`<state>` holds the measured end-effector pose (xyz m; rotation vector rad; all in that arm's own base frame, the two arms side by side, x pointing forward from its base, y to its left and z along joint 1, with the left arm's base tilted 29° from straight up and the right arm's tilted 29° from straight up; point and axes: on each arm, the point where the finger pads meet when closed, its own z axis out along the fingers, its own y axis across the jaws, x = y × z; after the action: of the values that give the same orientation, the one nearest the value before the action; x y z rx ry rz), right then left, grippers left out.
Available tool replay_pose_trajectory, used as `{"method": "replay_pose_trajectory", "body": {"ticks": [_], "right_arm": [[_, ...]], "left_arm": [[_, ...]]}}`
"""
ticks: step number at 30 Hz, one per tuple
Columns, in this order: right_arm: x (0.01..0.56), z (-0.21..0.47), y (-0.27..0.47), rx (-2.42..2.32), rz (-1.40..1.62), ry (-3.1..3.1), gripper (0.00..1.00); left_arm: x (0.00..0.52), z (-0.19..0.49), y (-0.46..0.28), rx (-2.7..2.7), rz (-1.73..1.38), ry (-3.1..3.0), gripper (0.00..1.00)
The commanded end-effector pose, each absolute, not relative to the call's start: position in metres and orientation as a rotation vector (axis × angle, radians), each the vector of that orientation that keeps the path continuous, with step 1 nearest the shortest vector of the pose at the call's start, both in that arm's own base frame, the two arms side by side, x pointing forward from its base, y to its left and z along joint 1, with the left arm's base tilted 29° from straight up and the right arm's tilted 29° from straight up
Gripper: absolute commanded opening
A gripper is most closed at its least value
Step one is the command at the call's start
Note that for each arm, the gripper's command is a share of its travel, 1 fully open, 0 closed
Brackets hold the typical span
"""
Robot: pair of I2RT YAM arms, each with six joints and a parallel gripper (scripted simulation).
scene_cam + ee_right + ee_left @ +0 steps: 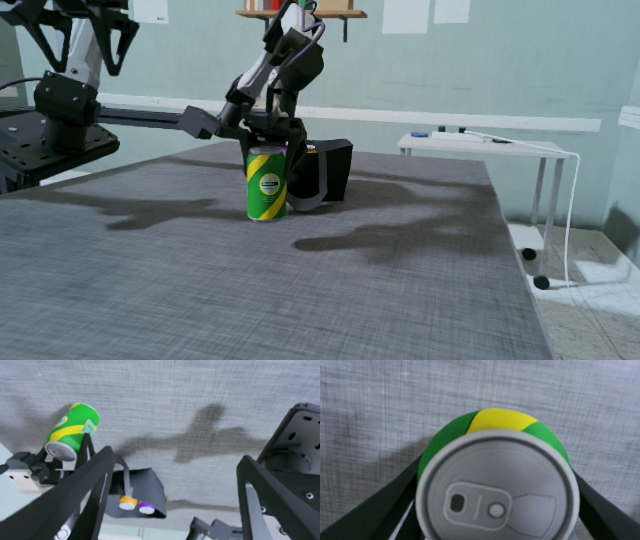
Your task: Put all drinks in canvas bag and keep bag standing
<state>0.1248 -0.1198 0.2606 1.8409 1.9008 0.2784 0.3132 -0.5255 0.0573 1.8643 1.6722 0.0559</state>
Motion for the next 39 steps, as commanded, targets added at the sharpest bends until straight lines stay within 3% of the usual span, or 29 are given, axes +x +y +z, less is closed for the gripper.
{"method": "replay_pose_trajectory", "body": {"ticks": [1, 12, 13, 19, 29, 39], "right_arm": [[0.125, 0.264, -0.116, 1.82, 0.283, 1.904, 0.86], [0.125, 0.264, -0.116, 1.82, 0.283, 1.904, 0.86], [0.125, 0.264, -0.116, 1.82, 0.283, 1.904, 0.86], [0.125, 0.264, -0.116, 1.82, 0.283, 1.904, 0.86], [0.125, 0.264, -0.116, 1.82, 0.283, 1.904, 0.86], [0.125, 0.264, -0.116, 1.82, 0.283, 1.904, 0.86]], "left_arm": [[0.294, 0.114, -0.553, 1.795, -0.024, 1.577, 0.7], [0.276, 0.136, -0.547, 1.831, 0.012, 1.62, 0.7], [0.274, 0.102, -0.549, 1.886, 0.033, 1.654, 0.7], [0.276, 0.164, -0.575, 1.743, -0.067, 1.542, 0.7], [0.267, 0.183, -0.576, 1.724, -0.082, 1.525, 0.7], [0.265, 0.155, -0.57, 1.771, -0.059, 1.52, 0.7]]}}
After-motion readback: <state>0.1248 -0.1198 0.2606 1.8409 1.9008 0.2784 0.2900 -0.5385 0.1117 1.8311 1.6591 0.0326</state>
